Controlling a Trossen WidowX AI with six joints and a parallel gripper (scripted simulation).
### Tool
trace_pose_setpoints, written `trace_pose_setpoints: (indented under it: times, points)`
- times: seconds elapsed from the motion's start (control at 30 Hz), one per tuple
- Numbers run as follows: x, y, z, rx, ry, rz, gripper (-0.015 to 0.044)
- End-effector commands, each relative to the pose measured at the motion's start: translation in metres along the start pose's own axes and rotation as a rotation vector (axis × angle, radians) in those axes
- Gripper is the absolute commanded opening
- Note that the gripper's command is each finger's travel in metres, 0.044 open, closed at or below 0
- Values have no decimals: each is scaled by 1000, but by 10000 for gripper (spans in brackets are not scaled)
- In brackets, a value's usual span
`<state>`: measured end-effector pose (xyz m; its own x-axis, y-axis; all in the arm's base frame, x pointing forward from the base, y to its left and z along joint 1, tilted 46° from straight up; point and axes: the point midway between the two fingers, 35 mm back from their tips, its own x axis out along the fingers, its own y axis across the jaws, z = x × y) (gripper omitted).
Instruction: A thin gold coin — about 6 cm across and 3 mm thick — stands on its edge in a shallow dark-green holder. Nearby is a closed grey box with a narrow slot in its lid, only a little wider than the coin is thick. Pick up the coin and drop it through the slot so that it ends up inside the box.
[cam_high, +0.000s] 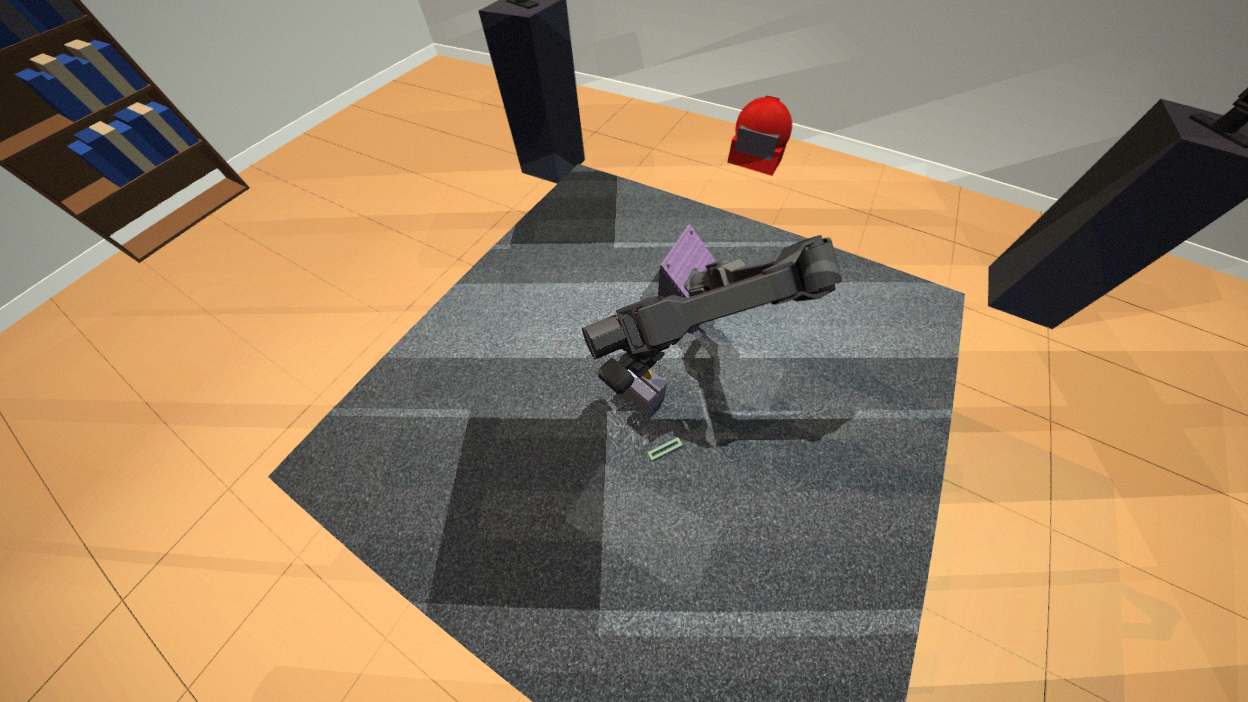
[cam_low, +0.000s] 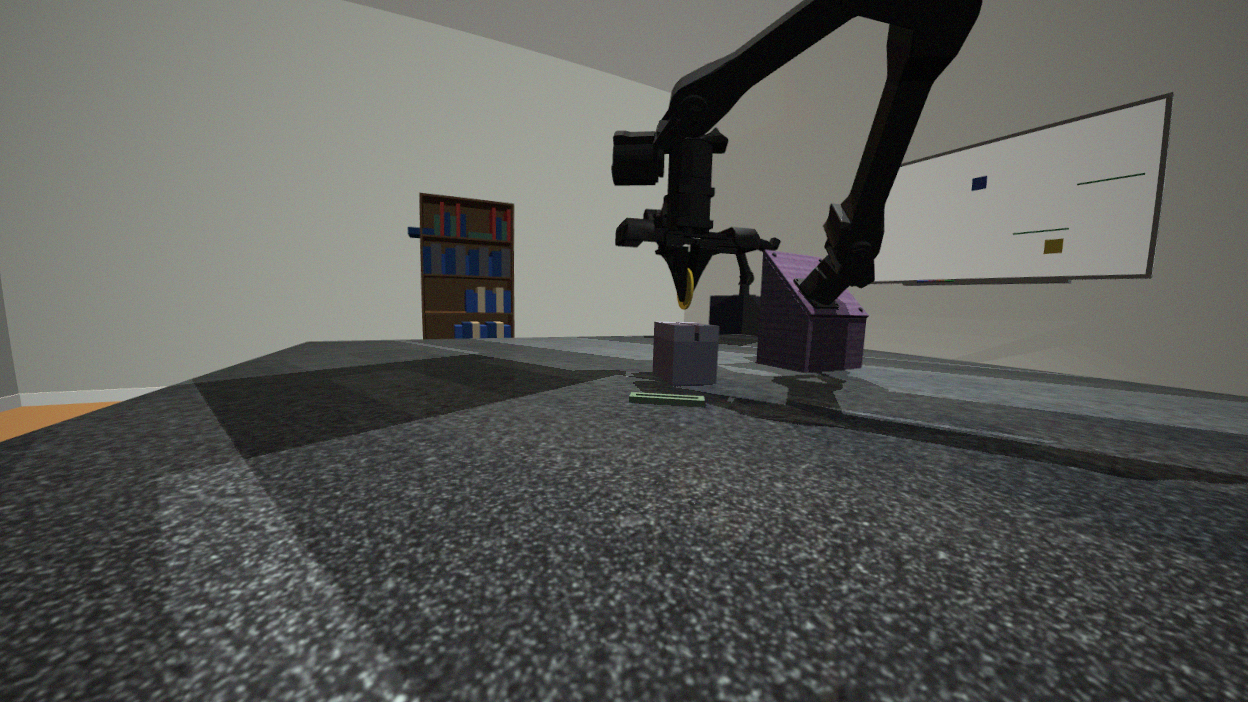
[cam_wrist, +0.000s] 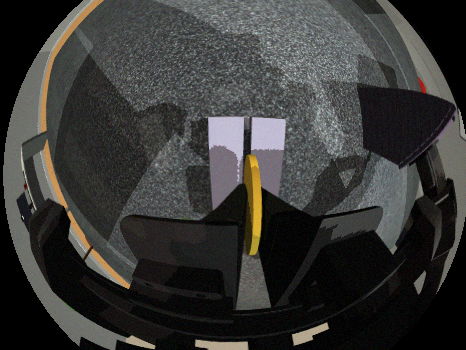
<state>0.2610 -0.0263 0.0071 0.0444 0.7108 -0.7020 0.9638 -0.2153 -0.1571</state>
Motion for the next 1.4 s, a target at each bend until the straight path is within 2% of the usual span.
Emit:
trace_pose_setpoints:
  times: [0.0,1.37]
  points:
    - [0,-3,0,-4,0,-3,0]
    - [14,-3,0,3,1,1,0]
